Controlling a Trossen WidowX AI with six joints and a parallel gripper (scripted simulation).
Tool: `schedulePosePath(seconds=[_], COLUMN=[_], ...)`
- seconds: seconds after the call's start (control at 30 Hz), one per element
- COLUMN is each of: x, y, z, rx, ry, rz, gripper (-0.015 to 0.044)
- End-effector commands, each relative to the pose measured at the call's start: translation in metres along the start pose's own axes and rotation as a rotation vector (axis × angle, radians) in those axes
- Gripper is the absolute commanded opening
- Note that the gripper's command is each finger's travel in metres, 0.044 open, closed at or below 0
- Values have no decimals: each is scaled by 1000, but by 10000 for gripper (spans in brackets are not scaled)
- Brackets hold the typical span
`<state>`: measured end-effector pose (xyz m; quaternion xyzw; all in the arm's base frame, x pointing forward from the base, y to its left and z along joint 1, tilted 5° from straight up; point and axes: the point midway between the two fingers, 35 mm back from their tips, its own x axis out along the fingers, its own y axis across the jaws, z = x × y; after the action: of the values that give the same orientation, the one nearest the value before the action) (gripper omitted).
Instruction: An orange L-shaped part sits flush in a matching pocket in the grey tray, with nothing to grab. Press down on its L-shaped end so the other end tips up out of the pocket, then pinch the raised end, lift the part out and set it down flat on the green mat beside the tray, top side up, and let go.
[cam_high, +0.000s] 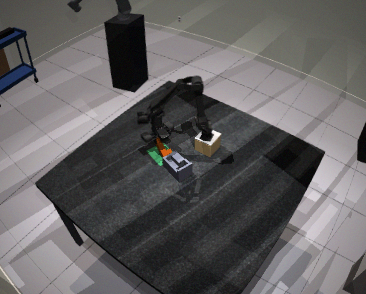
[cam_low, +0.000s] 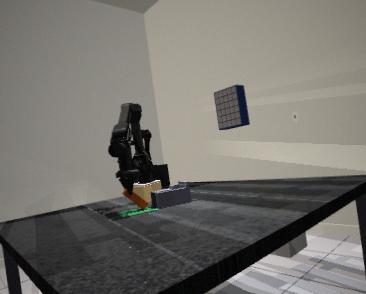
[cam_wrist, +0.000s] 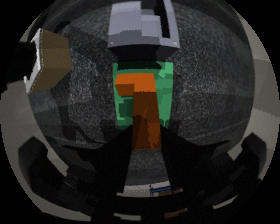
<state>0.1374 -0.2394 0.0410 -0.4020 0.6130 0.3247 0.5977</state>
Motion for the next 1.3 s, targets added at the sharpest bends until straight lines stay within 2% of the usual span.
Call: schedulePosePath(seconds=[0.0, 0.37, 0.7, 0.87, 0.93, 1.0, 1.27], x=[2, 2, -1, -47, -75, -86, -81], y=[0, 1, 0, -3, -1, 0, -2], z=[1, 0, 0, -2, 0, 0, -2], rx=[-4, 0, 0, -2, -4, -4, -5], ry=[-6, -1, -2, -4, -5, -6, 4], rz=[-1, 2, 2, 0, -1, -1, -9], gripper=[0, 0, 263, 394, 400, 400, 400])
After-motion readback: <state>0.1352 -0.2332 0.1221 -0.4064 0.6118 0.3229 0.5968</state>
